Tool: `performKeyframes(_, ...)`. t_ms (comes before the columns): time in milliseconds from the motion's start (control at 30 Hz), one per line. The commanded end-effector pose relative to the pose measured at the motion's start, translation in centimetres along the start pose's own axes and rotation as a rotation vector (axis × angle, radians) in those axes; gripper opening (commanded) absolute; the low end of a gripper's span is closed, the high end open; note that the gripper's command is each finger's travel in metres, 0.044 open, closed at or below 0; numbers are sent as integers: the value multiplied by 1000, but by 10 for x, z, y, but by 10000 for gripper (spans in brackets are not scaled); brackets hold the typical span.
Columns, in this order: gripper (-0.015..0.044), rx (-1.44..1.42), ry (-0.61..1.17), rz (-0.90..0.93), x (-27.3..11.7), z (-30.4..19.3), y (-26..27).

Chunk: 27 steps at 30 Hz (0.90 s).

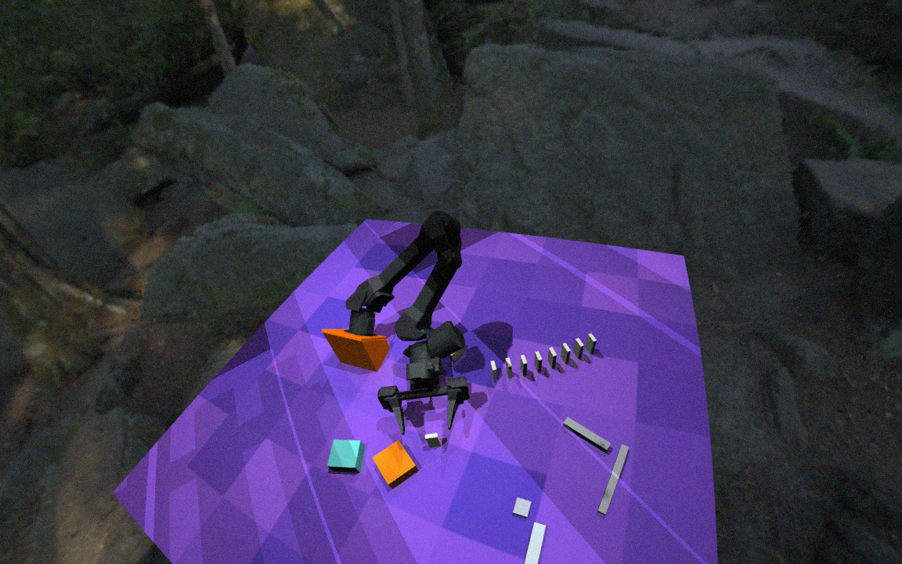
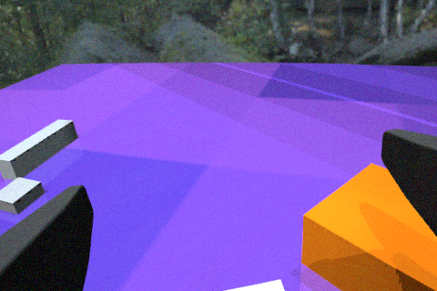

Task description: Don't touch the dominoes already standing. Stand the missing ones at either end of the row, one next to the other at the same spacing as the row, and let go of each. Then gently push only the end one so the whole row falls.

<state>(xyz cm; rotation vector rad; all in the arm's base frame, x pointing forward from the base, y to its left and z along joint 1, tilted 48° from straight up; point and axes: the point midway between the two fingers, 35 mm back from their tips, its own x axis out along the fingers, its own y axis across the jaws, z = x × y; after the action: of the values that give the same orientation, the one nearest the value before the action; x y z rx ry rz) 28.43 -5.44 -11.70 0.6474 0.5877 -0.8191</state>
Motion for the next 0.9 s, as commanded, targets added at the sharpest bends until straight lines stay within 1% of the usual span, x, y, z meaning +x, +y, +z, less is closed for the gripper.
performKeyframes(0, 440, -42, 64, -34, 17, -1, 2)
performKeyframes(167, 440, -139, 302, -138, 58, -1, -2)
performKeyframes(233, 440, -106, 285, -214, 62, 20, -22)
performKeyframes(433, 440, -178, 497, -239, 74, 8, -26)
performKeyframes(533, 440, -202, 613, -241, 77, 4, -26)
performKeyframes(667, 440, -216, 866, -224, 75, 3, -24)
performKeyframes(867, 440, -154, 1236, -124, 53, 18, -15)
